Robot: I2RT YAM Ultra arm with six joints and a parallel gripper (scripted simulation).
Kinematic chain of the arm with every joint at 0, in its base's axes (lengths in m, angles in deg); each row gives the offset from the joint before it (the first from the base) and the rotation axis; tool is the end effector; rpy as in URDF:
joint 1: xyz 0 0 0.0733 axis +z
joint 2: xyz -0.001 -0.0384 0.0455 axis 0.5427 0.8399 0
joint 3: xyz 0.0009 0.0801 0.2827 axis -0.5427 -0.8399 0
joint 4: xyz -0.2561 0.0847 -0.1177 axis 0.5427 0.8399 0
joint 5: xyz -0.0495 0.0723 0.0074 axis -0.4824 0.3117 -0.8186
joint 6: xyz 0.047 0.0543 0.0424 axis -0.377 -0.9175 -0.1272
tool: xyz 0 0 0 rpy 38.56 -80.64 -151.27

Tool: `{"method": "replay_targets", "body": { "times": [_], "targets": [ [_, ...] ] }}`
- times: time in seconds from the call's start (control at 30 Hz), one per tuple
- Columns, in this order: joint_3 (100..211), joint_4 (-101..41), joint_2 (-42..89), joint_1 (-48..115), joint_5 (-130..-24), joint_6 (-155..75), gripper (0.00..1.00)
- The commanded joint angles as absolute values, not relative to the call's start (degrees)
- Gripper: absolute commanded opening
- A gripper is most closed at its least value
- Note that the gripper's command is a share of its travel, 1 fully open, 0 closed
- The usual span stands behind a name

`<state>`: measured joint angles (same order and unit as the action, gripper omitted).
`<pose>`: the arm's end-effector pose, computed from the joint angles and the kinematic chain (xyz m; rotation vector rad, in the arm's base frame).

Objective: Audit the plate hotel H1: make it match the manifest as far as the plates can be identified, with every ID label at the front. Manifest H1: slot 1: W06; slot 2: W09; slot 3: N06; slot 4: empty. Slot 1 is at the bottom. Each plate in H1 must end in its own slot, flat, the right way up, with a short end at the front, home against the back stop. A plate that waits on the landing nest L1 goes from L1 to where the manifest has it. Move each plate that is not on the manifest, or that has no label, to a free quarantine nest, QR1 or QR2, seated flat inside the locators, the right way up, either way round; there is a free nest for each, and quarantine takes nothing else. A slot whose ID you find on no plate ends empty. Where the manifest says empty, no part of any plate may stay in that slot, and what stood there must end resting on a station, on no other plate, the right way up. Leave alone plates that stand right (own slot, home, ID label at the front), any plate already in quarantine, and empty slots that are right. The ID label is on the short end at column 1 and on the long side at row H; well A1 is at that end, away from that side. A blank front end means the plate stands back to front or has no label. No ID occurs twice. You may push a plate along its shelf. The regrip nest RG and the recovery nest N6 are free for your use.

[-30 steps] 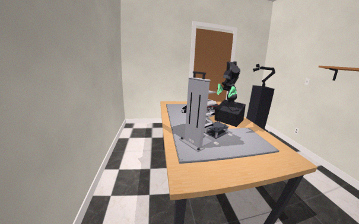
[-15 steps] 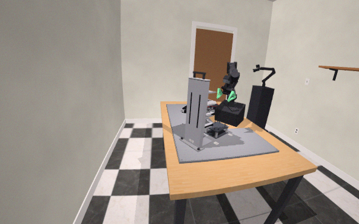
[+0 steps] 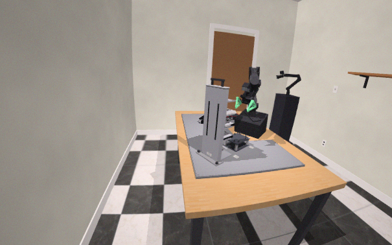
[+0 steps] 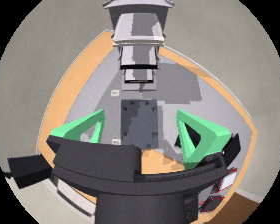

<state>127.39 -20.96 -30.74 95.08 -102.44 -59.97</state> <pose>0.1363 0.1941 0.2718 -0.5471 2.0808 0.3533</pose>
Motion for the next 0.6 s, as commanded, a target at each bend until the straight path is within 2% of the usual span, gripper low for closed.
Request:
{"method": "replay_targets", "body": {
  "times": [0.0,0.57],
  "targets": [
    [129.7,-22.6,-29.4,94.1,-101.3,-59.0,1.0],
    [132.1,-25.1,-25.3,91.0,-98.8,-57.0,1.0]
  ]
}}
